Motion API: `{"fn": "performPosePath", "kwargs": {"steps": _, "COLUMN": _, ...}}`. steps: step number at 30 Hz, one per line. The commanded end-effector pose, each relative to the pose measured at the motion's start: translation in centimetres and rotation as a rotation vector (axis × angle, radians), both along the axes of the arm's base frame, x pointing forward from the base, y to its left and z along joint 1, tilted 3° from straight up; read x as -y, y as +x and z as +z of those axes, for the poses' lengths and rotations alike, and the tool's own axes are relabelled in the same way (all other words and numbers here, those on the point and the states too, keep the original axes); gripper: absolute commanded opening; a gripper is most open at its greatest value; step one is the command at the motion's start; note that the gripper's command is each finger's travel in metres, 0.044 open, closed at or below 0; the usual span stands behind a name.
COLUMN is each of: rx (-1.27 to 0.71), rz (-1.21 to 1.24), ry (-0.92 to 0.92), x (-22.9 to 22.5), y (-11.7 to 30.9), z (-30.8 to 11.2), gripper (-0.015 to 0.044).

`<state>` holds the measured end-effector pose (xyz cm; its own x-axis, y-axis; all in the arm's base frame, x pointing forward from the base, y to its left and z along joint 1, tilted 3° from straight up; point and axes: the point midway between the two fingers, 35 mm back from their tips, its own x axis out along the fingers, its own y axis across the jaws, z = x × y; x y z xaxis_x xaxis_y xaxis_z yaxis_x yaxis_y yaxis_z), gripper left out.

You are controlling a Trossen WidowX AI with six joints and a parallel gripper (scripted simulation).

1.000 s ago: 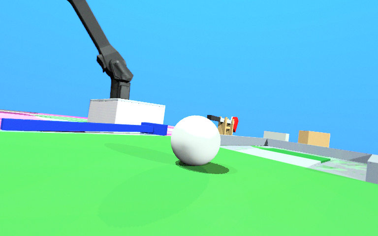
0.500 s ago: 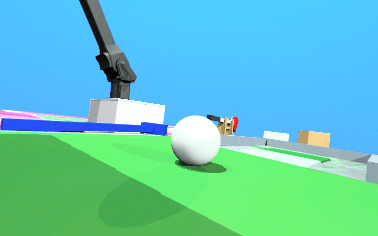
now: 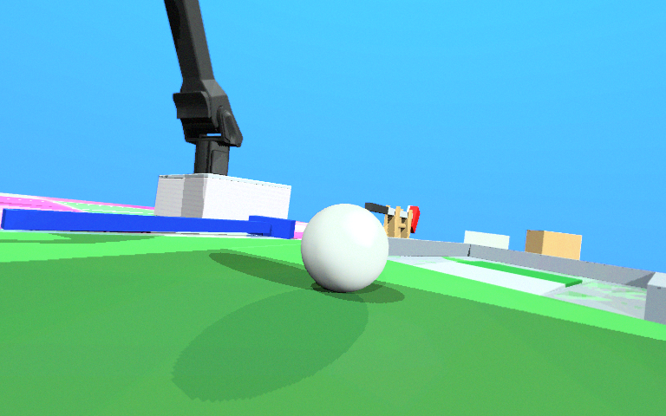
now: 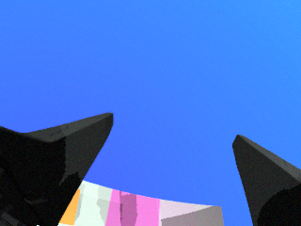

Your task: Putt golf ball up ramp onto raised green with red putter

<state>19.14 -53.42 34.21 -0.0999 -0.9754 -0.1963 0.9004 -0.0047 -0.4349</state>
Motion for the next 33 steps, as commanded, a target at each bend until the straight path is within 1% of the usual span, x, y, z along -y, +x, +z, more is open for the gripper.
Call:
{"fn": "performPosePath", "kwargs": {"steps": 1, "rx": -0.07, "rz": 0.151, "ry": 0.076, "x": -2.7, "y": 5.5, "z": -2.5, "gripper": 0.044}}
{"fn": "performPosePath", "kwargs": {"steps": 8, "rx": -0.204, "rz": 0.452, "ry": 0.186, "x": -9.9, "y": 14.9, "z": -6.4, "gripper": 0.044}}
{"fn": "performPosePath", "kwargs": {"steps": 13, "rx": -0.313, "rz": 0.656, "ry": 0.253, "x": -15.9, "y": 19.8, "z": -9.2, "gripper": 0.044}}
{"fn": "performPosePath", "kwargs": {"steps": 17, "rx": -0.403, "rz": 0.821, "ry": 0.3, "x": -21.2, "y": 22.8, "z": -11.4, "gripper": 0.044}}
{"fn": "performPosePath", "kwargs": {"steps": 21, "rx": -0.498, "rz": 0.989, "ry": 0.341, "x": -27.0, "y": 25.0, "z": -13.6, "gripper": 0.044}}
{"fn": "performPosePath", "kwargs": {"steps": 26, "rx": -0.616, "rz": 1.199, "ry": 0.382, "x": -34.7, "y": 26.7, "z": -16.2, "gripper": 0.044}}
{"fn": "performPosePath", "kwargs": {"steps": 30, "rx": -0.718, "rz": 1.382, "ry": 0.401, "x": -41.6, "y": 27.2, "z": -18.1, "gripper": 0.044}}
{"fn": "performPosePath", "kwargs": {"steps": 33, "rx": -0.8, "rz": 1.522, "ry": 0.411, "x": -46.9, "y": 26.9, "z": -19.5, "gripper": 0.044}}
